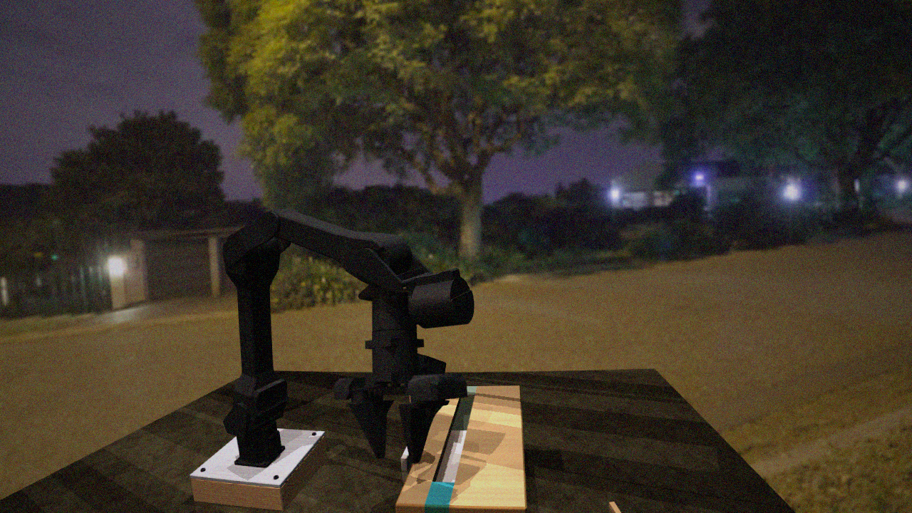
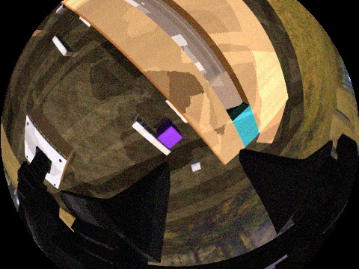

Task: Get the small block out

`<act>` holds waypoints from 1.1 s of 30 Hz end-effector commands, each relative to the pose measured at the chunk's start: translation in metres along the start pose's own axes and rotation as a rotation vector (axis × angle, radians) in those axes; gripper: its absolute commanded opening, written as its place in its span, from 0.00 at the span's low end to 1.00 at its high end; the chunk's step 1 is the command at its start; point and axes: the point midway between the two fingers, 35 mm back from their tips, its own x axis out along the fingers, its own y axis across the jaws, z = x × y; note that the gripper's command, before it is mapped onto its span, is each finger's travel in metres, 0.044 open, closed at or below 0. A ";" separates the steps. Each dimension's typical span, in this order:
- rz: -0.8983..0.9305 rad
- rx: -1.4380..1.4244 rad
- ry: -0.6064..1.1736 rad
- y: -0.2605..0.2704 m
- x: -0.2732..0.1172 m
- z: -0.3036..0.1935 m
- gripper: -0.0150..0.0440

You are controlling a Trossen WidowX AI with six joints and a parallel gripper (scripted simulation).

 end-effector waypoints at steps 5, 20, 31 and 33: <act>0.063 1.084 -0.116 0.003 0.005 -0.014 0.74; 0.238 2.099 -0.194 0.005 0.007 -0.027 0.74; 0.422 2.746 -0.189 0.006 0.006 -0.035 0.74; 0.461 2.860 -0.180 0.006 0.006 -0.036 0.74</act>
